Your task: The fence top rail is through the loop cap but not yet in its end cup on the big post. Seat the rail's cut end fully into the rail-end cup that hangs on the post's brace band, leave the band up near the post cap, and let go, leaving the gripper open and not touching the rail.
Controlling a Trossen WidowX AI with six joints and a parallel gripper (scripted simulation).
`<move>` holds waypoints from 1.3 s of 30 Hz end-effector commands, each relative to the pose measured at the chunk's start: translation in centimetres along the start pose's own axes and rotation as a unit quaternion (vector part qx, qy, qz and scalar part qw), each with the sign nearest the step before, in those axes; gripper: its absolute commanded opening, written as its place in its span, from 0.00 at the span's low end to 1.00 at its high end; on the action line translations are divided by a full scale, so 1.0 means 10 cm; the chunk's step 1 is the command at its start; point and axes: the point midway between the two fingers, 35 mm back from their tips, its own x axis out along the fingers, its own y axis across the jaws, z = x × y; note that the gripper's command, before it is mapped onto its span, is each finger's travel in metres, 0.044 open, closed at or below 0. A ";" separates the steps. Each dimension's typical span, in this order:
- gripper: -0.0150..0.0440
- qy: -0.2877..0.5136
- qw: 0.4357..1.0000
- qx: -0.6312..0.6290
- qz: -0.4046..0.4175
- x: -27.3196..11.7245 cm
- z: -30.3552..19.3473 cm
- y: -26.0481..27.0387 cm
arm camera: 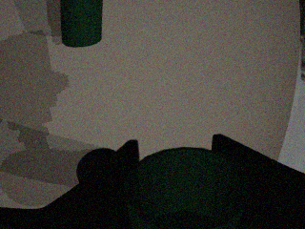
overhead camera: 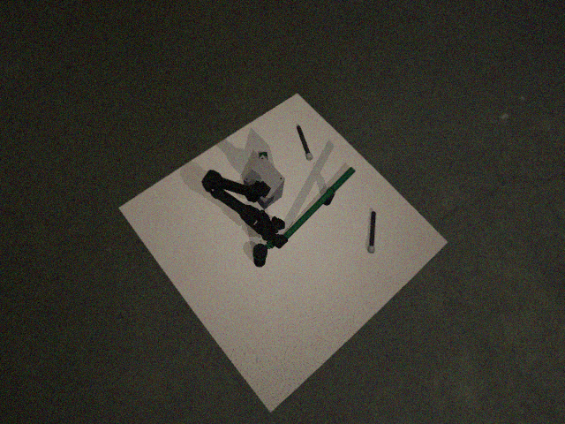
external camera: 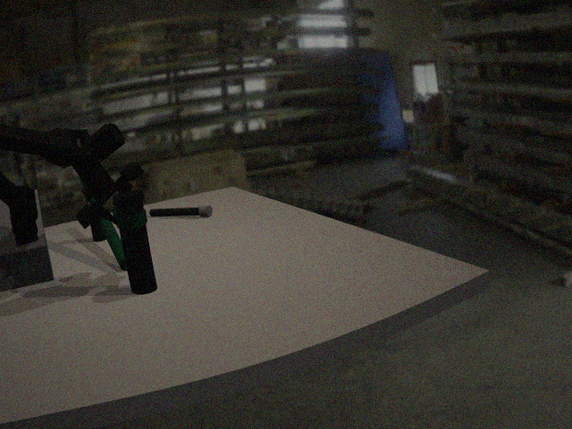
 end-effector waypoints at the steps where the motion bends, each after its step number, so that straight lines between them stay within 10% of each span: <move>1: 0.25 0.000 1.000 0.000 0.000 0.00 0.00 0.00; 8: 0.25 0.000 1.000 0.000 0.000 0.00 0.00 0.00; 25: 1.00 -0.004 1.000 0.003 0.003 -0.08 0.12 -0.06; 39: 1.00 0.001 1.000 0.005 0.003 -0.31 0.39 -0.19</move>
